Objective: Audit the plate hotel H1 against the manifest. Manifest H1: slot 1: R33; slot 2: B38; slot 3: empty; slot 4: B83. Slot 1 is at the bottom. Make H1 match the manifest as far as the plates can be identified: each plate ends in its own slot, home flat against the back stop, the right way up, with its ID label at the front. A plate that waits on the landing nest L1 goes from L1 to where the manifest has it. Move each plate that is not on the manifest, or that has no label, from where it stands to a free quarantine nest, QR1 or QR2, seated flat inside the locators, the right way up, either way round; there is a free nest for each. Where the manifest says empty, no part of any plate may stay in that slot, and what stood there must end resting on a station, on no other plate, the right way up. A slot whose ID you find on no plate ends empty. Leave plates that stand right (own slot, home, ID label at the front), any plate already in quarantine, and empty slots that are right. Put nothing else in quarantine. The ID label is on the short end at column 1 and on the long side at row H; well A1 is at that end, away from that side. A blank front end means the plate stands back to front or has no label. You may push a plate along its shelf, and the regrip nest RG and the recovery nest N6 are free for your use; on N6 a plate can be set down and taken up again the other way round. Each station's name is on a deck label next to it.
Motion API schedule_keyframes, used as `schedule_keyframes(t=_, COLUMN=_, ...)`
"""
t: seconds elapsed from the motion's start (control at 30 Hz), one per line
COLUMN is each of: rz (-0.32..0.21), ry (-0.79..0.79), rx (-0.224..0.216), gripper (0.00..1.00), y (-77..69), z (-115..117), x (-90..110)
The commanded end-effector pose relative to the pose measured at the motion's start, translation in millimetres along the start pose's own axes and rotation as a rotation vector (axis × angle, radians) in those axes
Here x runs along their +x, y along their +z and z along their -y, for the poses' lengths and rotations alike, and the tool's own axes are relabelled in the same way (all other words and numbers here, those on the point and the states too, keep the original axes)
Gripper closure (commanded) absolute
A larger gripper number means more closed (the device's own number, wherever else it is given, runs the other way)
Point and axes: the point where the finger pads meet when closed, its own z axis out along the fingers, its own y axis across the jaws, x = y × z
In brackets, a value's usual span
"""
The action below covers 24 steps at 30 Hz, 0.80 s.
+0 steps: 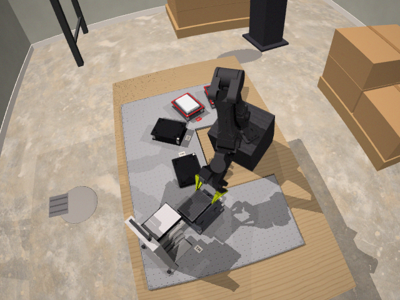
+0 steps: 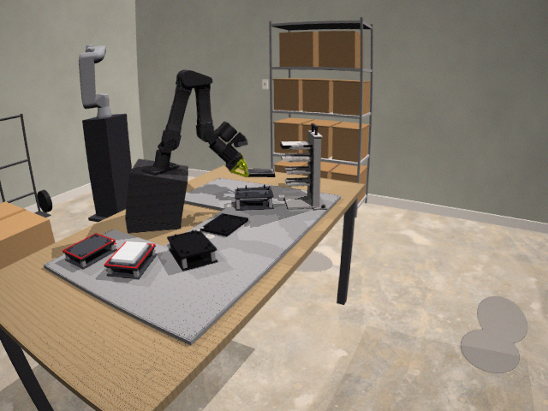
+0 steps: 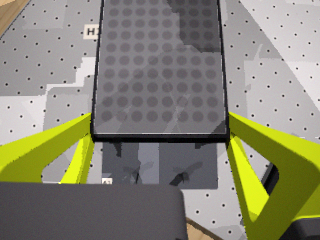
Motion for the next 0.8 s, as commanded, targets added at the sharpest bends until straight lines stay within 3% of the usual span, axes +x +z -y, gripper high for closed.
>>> schedule_keyframes(t=0.0, rz=0.038, ry=0.013, rx=-0.003, gripper=0.14, y=-7.6, z=-1, x=-5)
schedule_keyframes(t=0.53, rz=0.037, ry=0.014, rx=-0.003, gripper=0.14, y=-16.9, z=-1, x=11)
schedule_keyframes(t=0.6, rz=0.015, ry=0.005, rx=0.004, gripper=0.14, y=-11.5, z=-1, x=18)
schedule_keyframes(t=0.77, rz=0.021, ry=0.006, rx=0.007, gripper=0.14, y=-9.2, z=0, x=16)
